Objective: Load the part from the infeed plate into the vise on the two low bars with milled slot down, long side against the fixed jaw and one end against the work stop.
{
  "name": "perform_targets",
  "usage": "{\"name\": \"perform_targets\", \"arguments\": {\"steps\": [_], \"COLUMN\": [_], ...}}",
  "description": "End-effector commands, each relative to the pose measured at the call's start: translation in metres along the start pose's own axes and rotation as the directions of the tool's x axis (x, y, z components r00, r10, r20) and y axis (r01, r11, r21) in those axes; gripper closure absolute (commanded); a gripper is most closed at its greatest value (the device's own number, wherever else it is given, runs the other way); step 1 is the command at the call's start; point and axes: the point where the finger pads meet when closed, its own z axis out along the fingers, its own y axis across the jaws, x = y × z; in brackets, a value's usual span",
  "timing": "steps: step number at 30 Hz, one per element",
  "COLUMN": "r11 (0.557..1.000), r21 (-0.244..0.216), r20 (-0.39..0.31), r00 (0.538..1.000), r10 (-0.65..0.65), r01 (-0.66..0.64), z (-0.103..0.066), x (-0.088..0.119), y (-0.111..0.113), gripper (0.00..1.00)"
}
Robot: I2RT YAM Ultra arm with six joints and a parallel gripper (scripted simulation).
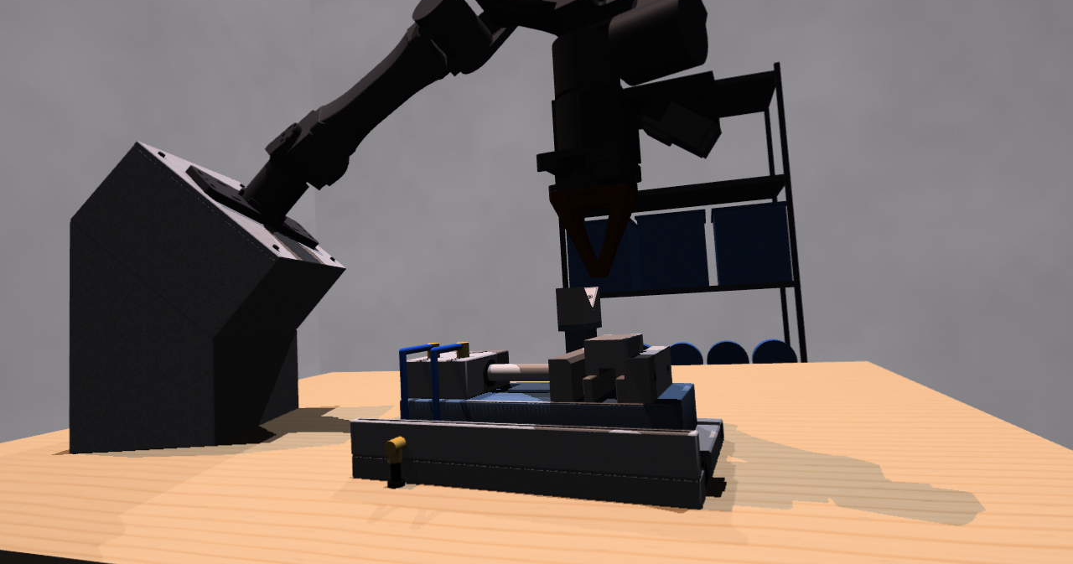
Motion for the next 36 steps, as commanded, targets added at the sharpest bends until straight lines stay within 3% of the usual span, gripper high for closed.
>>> {"name": "perform_targets", "arguments": {"steps": [1, 15, 17, 18, 23, 28, 32, 34, 35, 36], "r11": [1.000, 1.000, 1.000, 1.000, 1.000, 1.000, 1.000, 1.000, 0.999, 0.999], "r21": [0.029, 0.019, 0.019, 0.025, 0.014, 0.025, 0.015, 0.015, 0.036, 0.034], "r20": [0.040, 0.011, 0.011, 0.038, -0.005, 0.034, -0.004, -0.004, 0.056, 0.051], "r00": [0.999, 1.000, 1.000, 0.999, 1.000, 0.999, 1.000, 1.000, 0.998, 0.999], "r10": [0.005, 0.015, 0.015, 0.001, 0.023, 0.002, 0.022, 0.022, -0.002, 0.001], "r01": [-0.007, -0.015, -0.015, -0.002, -0.023, -0.003, -0.022, -0.022, 0.000, -0.003], "z": [-0.014, 0.008, 0.008, -0.004, 0.022, 0.015, 0.036, 0.036, 0.015, 0.018], "x": [-0.010, 0.000, 0.000, -0.008, 0.006, -0.008, 0.005, 0.005, -0.014, -0.012], "y": [-0.011, -0.009, -0.009, -0.005, -0.010, -0.007, -0.010, -0.010, -0.009, -0.010], "gripper": [1.00, 1.00, 1.00, 1.00, 1.00, 1.00, 1.00, 1.00, 1.00, 1.00]}}
